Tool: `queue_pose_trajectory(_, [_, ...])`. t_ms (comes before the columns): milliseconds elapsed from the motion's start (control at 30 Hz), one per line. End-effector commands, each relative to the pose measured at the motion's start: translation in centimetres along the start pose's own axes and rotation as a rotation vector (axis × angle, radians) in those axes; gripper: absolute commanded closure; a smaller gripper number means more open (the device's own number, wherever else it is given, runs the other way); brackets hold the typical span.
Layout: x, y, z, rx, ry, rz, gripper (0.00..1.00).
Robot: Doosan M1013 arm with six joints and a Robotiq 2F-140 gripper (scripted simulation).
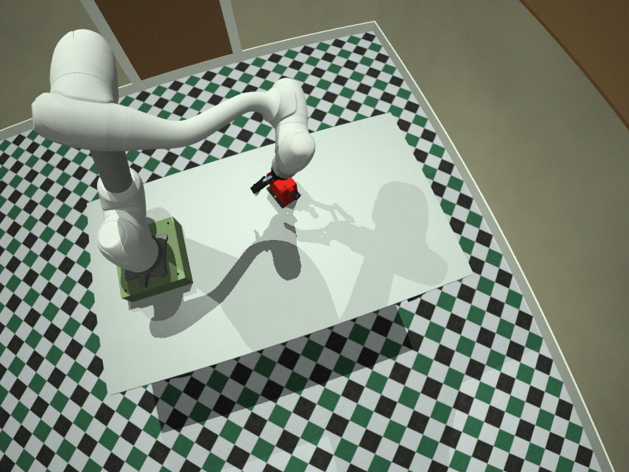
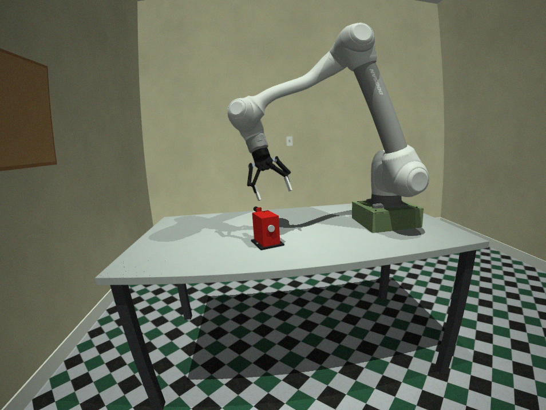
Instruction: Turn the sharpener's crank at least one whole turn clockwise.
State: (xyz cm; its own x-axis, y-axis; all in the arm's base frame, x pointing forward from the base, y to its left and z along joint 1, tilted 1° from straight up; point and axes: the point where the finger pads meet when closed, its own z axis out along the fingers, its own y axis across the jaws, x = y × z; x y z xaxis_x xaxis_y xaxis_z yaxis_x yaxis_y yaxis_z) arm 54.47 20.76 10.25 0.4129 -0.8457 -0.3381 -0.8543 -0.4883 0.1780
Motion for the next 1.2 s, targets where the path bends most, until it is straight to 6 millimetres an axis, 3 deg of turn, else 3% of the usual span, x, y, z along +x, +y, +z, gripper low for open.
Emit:
queue_pose_trajectory(0, [1.5, -1.3, -0.9, 0.031, 0.096, -0.005, 0.00])
queue_pose_trajectory(33, [2.9, -2.7, -2.4, 0.070, 0.177, -0.015, 0.00])
queue_pose_trajectory(233, [5.5, -5.9, -6.3, 0.167, 0.343, -0.043, 0.00])
queue_pose_trajectory(567, [5.7, -6.2, -6.7, 0.176, 0.356, -0.046, 0.00])
queue_pose_trajectory(600, [5.7, -6.2, -6.7, 0.176, 0.356, -0.046, 1.00])
queue_pose_trajectory(1167, [5.7, -6.2, -6.7, 0.176, 0.356, -0.046, 1.00])
